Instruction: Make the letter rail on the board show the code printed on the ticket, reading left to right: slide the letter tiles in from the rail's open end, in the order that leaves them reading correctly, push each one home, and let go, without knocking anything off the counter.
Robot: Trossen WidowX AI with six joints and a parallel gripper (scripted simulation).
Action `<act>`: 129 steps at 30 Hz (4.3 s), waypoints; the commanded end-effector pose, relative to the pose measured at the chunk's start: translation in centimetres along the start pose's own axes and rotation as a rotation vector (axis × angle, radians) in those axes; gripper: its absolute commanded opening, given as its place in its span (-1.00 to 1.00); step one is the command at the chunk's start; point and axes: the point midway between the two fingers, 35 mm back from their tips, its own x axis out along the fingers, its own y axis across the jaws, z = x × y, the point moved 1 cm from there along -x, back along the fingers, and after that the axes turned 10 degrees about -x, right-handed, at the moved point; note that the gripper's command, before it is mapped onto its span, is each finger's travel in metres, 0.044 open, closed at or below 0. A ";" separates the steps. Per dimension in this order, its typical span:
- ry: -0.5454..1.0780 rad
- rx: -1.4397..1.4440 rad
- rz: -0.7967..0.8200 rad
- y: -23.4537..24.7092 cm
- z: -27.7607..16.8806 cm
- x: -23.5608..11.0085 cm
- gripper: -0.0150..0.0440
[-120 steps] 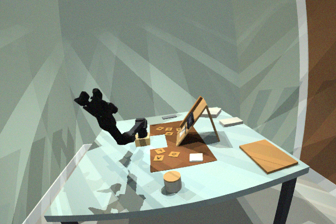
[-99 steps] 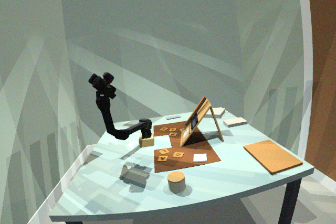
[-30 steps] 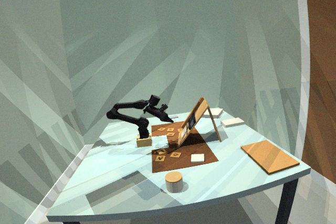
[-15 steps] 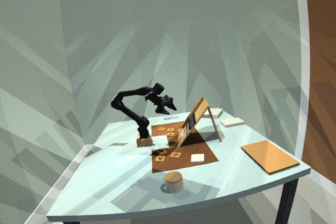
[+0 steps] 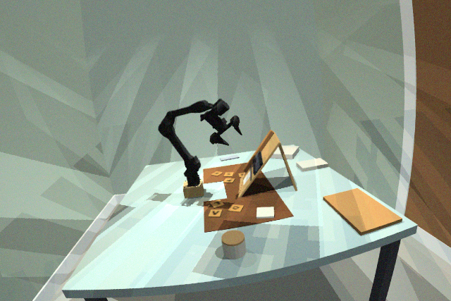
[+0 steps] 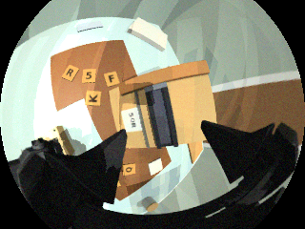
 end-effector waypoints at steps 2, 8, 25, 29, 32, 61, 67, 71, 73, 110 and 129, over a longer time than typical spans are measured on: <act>-0.071 -0.211 0.023 -2.6 -0.4 -1.1 1.00; -0.071 -0.211 0.023 -2.6 -0.4 -1.1 1.00; -0.069 -0.212 0.025 -2.1 -2.8 -3.1 1.00; -0.069 -0.212 0.025 -2.1 -2.8 -3.1 1.00; -0.069 -0.212 0.025 -2.1 -2.8 -3.1 1.00; 0.071 0.080 0.618 9.1 13.3 17.3 0.66; 0.196 0.095 0.646 14.7 16.8 19.3 0.66; 0.239 0.097 0.641 16.7 17.9 19.8 0.66; 0.239 0.097 0.641 16.7 17.9 19.8 0.66; 0.239 0.097 0.642 19.0 17.6 23.1 0.66; 0.239 0.097 0.642 19.8 17.4 24.0 0.66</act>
